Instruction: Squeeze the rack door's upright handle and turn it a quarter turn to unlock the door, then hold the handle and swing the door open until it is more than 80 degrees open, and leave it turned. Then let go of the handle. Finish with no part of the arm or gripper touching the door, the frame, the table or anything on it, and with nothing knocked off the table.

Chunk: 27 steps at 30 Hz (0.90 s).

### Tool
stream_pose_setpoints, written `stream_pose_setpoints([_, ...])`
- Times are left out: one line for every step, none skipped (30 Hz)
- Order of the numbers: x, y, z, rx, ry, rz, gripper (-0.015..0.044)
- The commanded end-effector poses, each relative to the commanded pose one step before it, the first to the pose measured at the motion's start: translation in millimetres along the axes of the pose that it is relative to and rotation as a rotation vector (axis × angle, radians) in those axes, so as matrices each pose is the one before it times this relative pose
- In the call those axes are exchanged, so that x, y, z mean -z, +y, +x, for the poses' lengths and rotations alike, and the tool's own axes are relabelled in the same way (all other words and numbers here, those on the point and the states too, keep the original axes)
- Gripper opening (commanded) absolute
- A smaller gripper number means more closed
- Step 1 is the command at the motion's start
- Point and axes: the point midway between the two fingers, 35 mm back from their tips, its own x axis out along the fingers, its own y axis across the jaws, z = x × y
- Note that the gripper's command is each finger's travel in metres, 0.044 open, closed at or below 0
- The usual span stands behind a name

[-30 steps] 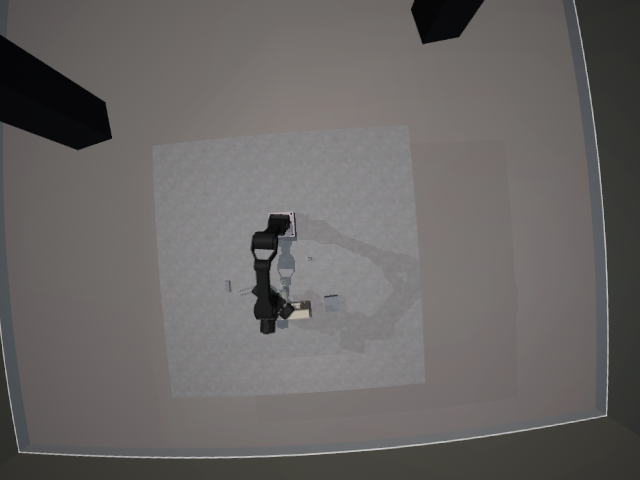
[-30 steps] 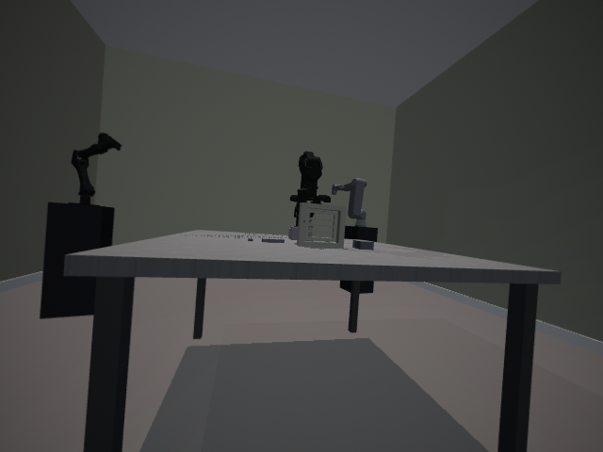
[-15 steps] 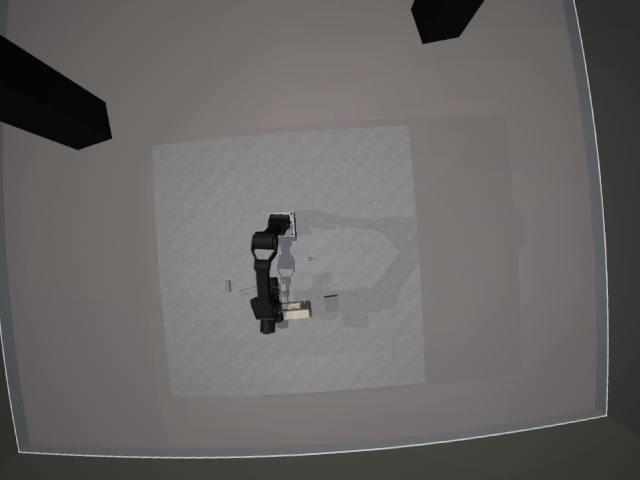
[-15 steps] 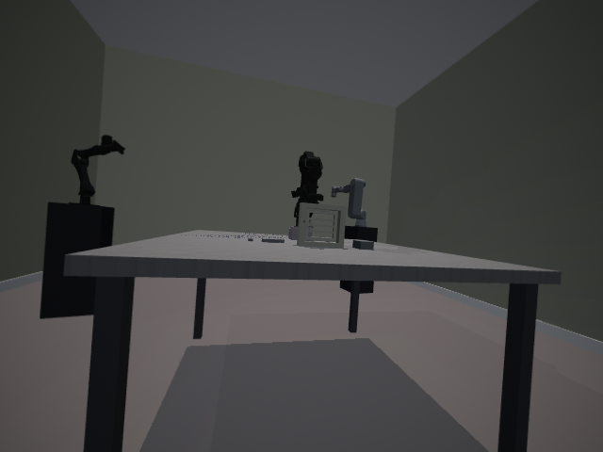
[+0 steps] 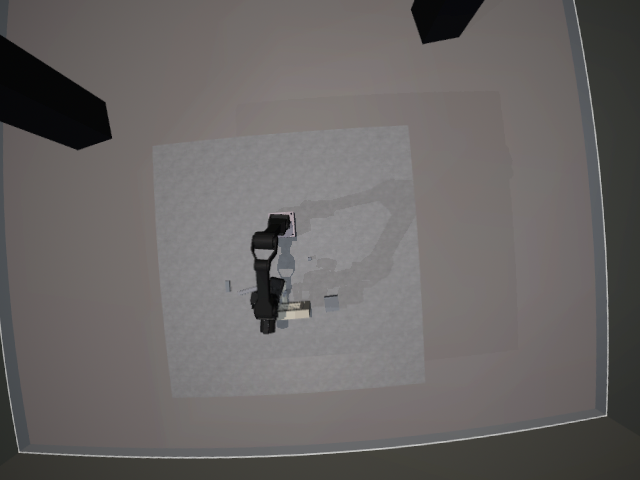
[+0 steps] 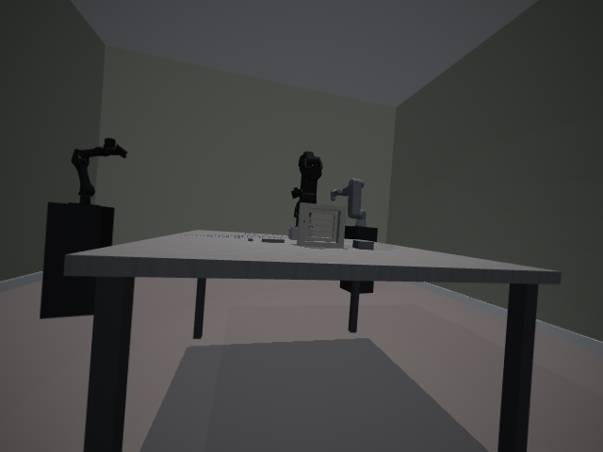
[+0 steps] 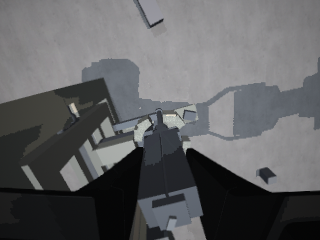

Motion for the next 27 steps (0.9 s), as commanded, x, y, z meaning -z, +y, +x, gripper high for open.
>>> stream_pose_setpoints([1.14, 0.55, 1.16, 0.00065, 0.00626, 0.0237, 0.0079])
stream_pose_setpoints([0.00, 0.00, 0.00, 0.00000, 0.00000, 0.0000, 0.0105])
stream_pose_setpoints([0.00, 0.00, 0.00, 0.00000, 0.00000, 0.0000, 0.0131])
stream_pose_setpoints([0.00, 0.00, 0.00, 0.00000, 0.00000, 0.0000, 0.0158])
stream_pose_setpoints([0.00, 0.00, 0.00, 0.00000, 0.00000, 0.0000, 0.0184])
stream_pose_setpoints([0.00, 0.00, 0.00, 0.00000, 0.00000, 0.0000, 0.0210])
stream_pose_setpoints([0.00, 0.00, 0.00, 0.00000, 0.00000, 0.0000, 0.0236])
stream_pose_setpoints([0.00, 0.00, 0.00, 0.00000, 0.00000, 0.0000, 0.0263])
stream_pose_setpoints([0.00, 0.00, 0.00, 0.00000, 0.00000, 0.0000, 0.0289])
stream_pose_setpoints([0.00, 0.00, 0.00, 0.00000, 0.00000, 0.0000, 0.0298])
stream_pose_setpoints([0.00, 0.00, 0.00, 0.00000, 0.00000, -0.0082, 0.0298])
stream_pose_setpoints([0.00, 0.00, 0.00, -0.00001, 0.00000, -0.0245, 0.0298])
stream_pose_setpoints([0.00, 0.00, 0.00, -0.00001, 0.00000, -0.0409, 0.0298])
stream_pose_setpoints([0.00, 0.00, 0.00, -0.00001, 0.00000, -0.0495, 0.0298])
stream_pose_setpoints([0.00, 0.00, 0.00, -0.00001, 0.00000, -0.0495, 0.0298])
stream_pose_setpoints([0.00, 0.00, 0.00, -0.00001, 0.00000, -0.0495, 0.0298])
stream_pose_setpoints([0.00, 0.00, 0.00, -0.00001, 0.00000, -0.0495, 0.0298])
stream_pose_setpoints([0.00, 0.00, 0.00, -0.00001, 0.00000, -0.0495, 0.0298])
stream_pose_setpoints([0.00, 0.00, 0.00, -0.00001, 0.00000, -0.0495, 0.0298])
stream_pose_setpoints([0.00, 0.00, 0.00, -0.00001, 0.00000, -0.0495, 0.0298])
stream_pose_setpoints([0.00, 0.00, 0.00, -0.00001, 0.00000, -0.0495, 0.0298])
stream_pose_setpoints([0.00, 0.00, 0.00, -0.00001, 0.00000, -0.0495, 0.0298])
stream_pose_setpoints([0.00, 0.00, 0.00, -0.00001, 0.00000, -0.0495, 0.0298])
stream_pose_setpoints([0.00, 0.00, 0.00, -0.00001, 0.00000, -0.0495, 0.0298])
stream_pose_setpoints([0.00, 0.00, 0.00, -0.00001, 0.00000, -0.0495, 0.0298])
stream_pose_setpoints([0.00, 0.00, 0.00, -0.00001, -0.00001, -0.0495, 0.0298])
stream_pose_setpoints([0.00, 0.00, 0.00, -0.00001, -0.00001, -0.0495, 0.0298])
